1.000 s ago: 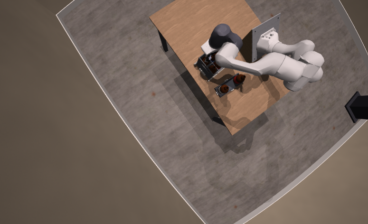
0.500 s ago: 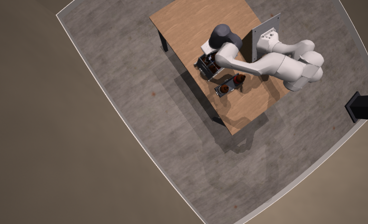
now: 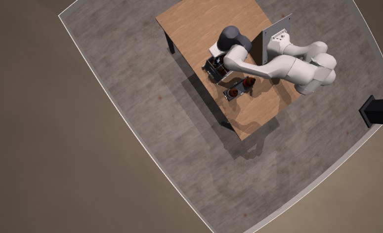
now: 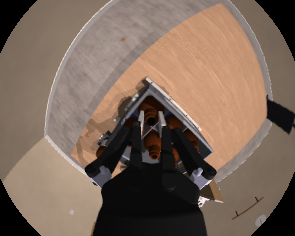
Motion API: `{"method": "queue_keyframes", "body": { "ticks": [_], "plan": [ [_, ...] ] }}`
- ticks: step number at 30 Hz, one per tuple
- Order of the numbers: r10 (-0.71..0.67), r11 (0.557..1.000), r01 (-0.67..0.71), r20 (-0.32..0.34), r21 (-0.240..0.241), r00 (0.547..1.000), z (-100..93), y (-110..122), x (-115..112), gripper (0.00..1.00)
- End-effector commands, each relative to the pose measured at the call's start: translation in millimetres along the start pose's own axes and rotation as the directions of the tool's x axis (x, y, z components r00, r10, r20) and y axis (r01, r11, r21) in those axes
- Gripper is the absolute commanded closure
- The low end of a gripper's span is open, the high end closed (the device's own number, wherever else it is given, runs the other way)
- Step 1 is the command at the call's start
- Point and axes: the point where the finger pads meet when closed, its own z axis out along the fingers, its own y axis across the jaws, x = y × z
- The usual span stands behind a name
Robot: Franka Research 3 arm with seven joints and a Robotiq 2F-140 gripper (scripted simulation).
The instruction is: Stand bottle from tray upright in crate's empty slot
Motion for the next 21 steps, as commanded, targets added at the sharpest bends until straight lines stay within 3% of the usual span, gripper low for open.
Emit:
{"method": "queue_keyframes", "body": {
  "ticks": [1,21],
  "plan": [
    [-0.003,1.0,0.003,-0.009,0.001,1.0,0.5,-0.9,2.7,1.0],
    [-0.003,1.0,0.003,-0.009,0.001,1.0,6.9,-0.9,2.7,1.0]
  ]
}}
